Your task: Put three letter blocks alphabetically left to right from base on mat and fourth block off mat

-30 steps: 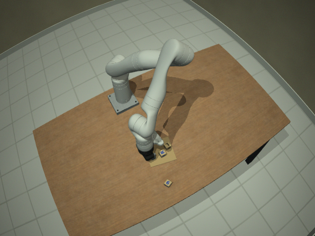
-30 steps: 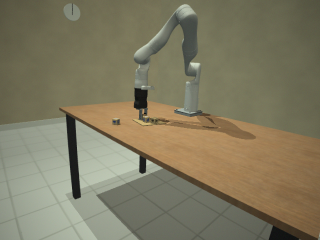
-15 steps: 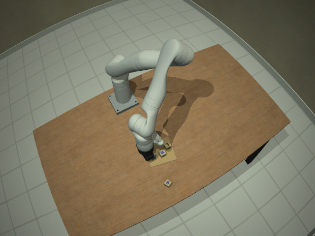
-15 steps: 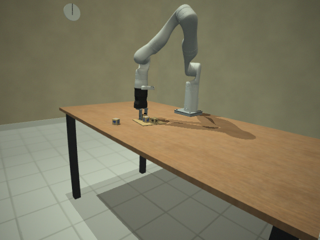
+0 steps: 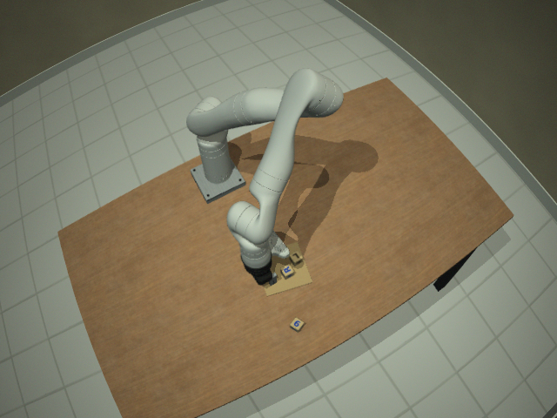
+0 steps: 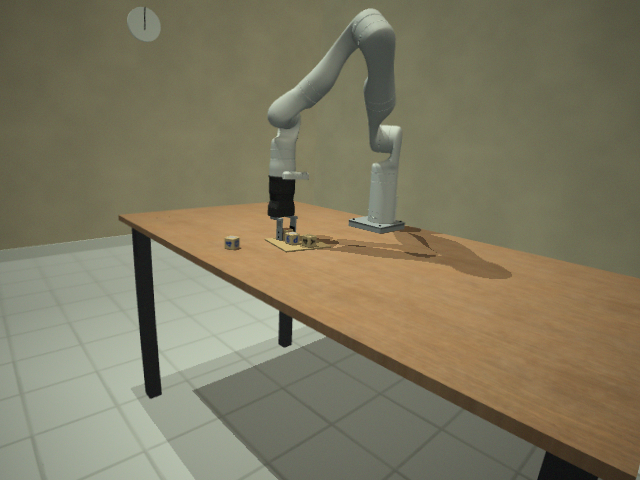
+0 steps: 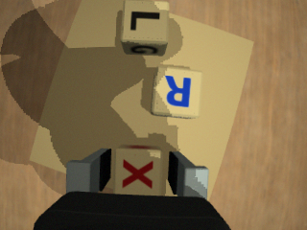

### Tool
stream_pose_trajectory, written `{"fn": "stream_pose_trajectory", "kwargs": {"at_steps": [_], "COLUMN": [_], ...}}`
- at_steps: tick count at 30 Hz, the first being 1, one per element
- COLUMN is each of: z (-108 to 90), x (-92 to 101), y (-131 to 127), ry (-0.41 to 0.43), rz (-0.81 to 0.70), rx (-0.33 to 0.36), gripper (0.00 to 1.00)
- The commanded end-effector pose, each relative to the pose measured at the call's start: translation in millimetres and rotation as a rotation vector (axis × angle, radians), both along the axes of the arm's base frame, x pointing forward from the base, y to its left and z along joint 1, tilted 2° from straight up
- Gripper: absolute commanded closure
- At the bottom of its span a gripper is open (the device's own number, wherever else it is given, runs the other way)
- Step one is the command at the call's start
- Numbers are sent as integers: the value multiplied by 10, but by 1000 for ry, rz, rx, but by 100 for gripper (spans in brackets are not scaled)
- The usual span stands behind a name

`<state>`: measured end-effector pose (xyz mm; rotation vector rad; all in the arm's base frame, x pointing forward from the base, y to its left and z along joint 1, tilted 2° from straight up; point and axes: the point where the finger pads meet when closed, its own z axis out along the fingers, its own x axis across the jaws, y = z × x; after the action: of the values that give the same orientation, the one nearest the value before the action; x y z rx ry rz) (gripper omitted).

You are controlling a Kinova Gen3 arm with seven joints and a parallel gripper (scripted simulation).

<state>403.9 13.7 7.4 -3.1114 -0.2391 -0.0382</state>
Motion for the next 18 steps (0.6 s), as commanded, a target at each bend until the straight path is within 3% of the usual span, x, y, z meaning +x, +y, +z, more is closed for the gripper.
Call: {"fn": "stream_pose_trajectory", "kwargs": {"at_steps": [1,11,18], "z": [6,54,327], "x": [5,4,-3], "y": [0,-1,-7], "ry": [-2,-2,-2], "rz": [0,0,0], "rx": [0,0,0], "gripper": [13,13,13]}}
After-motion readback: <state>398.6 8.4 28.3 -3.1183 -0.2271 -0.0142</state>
